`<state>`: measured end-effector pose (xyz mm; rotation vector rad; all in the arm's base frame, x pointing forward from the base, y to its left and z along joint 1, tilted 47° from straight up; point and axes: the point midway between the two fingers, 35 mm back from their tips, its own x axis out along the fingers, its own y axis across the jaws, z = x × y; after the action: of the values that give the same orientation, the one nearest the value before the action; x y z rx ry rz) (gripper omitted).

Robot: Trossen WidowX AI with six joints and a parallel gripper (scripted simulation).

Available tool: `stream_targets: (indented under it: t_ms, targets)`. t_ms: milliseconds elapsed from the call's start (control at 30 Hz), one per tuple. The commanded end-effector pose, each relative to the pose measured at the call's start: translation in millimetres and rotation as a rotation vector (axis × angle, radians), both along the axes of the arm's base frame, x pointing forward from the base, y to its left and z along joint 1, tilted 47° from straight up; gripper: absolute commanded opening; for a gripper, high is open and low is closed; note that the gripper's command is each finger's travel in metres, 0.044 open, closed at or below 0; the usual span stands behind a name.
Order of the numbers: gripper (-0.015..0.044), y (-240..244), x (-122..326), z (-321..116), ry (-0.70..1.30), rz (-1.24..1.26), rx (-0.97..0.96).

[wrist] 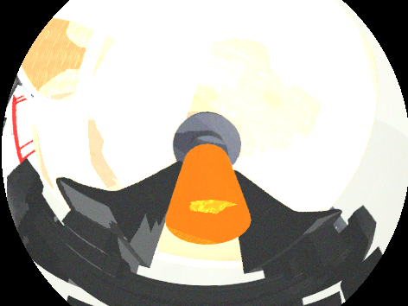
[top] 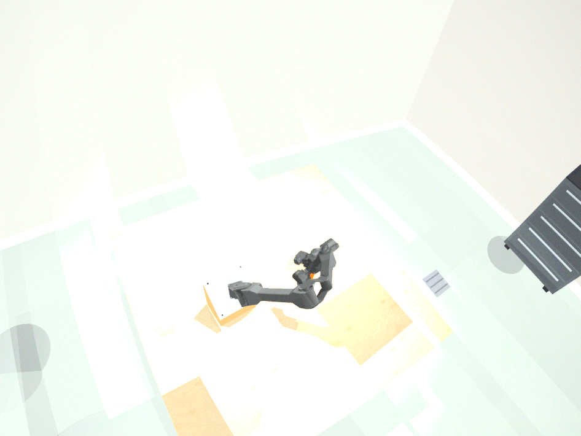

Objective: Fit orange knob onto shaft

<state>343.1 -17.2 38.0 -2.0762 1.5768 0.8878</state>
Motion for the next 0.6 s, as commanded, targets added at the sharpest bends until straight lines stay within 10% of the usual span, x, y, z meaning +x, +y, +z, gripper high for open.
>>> stream_targets:
  t_ms: [0, 567]
  targets:
    - [0.0000, -0.1, 0.3, 0.0, 0.001, 0.008, -0.003]
    - [0.0000, 3.3, 0.7, 2.9, 0.020, 0.026, -0.007]
